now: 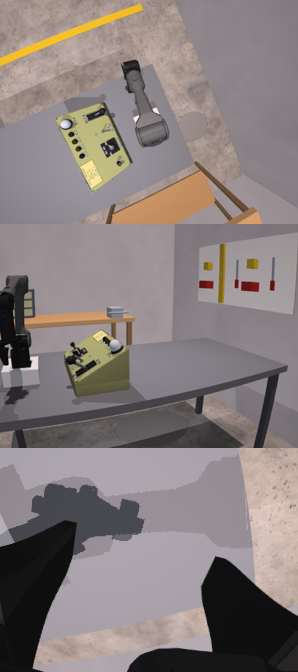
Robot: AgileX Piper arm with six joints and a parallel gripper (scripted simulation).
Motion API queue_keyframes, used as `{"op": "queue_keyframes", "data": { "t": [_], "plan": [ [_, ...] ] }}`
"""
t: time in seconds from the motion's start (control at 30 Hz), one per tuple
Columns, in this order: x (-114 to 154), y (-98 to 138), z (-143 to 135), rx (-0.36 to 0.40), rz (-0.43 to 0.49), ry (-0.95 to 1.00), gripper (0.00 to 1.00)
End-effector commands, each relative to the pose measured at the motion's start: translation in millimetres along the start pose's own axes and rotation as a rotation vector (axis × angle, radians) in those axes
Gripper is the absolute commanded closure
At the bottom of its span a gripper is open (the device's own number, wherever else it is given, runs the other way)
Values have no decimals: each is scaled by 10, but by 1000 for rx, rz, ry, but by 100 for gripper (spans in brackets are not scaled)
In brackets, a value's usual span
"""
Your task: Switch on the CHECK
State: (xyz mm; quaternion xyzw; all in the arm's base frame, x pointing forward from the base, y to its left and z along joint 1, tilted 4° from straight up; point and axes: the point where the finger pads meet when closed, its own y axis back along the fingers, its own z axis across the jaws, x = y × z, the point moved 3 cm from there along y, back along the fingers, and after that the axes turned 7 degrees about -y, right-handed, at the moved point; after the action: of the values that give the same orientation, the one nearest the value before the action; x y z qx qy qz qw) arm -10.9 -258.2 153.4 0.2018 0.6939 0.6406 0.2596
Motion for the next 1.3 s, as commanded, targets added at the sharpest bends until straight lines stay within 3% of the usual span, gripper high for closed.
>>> {"op": "queue_keyframes", "data": {
  "t": [0.0,0.77,1.1,1.27],
  "plan": [
    [-1,3,-1,1,-1,0,0],
    [-38,5,24,5,-5,6,0],
    [-301,18,234,32,-38,50,0],
    [-597,46,554,55,-91,105,0]
  ]
}}
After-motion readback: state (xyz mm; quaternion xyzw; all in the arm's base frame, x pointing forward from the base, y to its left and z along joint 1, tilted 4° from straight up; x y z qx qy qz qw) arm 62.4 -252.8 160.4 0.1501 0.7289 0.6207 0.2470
